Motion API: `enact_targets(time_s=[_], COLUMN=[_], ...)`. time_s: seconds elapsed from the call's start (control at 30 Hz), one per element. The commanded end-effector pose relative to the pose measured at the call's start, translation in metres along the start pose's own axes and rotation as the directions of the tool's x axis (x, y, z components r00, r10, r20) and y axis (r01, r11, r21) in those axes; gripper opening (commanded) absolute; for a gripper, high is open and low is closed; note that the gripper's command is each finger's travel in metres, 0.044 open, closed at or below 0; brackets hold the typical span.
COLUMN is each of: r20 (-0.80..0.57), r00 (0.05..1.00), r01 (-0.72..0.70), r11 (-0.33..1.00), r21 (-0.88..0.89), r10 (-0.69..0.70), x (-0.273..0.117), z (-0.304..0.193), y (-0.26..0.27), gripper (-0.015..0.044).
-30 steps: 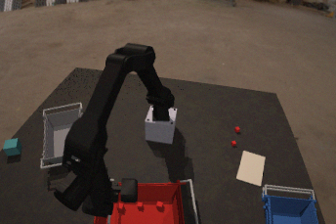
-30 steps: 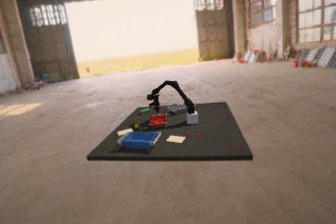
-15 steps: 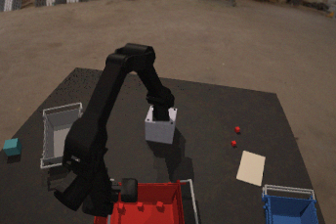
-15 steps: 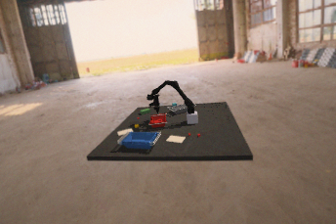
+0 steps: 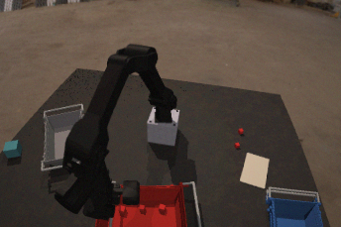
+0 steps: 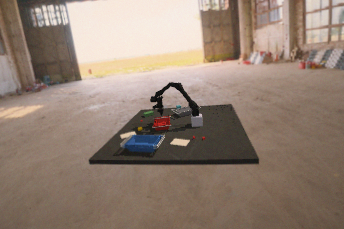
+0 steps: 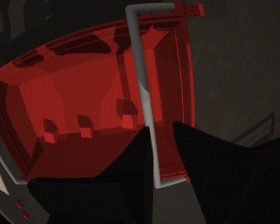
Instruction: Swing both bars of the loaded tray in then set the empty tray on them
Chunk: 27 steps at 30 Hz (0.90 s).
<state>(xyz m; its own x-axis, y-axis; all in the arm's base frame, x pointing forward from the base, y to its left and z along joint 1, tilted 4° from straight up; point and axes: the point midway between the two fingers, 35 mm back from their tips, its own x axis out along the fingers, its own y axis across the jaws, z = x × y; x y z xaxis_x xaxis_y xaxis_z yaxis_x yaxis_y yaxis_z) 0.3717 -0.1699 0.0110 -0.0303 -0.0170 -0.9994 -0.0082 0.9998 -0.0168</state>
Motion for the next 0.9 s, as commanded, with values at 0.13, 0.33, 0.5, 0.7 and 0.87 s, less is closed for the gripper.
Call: enact_targets(time_s=[0.13,0.33,0.5,0.7,0.87], r20=[0.000,-0.003,0.003,0.005,0.001], r00=[1.000,1.000,1.000,1.000,1.000], r01=[0.000,-0.002,-0.001,-0.021,-0.025], r11=[1.000,1.000,1.000,0.999,0.999], r21=[0.000,-0.001,-0.011,-0.044,-0.031], r10=[0.000,0.002,0.001,0.021,0.025], x=[-0.063,-0.138,-0.114,-0.081,-0.048], z=[0.009,0.001,0.010,0.030,0.028], y=[-0.003,0.001,0.009,0.095,0.171], gripper=[0.0081,0.0081,0.0081,0.0081,0.0081])
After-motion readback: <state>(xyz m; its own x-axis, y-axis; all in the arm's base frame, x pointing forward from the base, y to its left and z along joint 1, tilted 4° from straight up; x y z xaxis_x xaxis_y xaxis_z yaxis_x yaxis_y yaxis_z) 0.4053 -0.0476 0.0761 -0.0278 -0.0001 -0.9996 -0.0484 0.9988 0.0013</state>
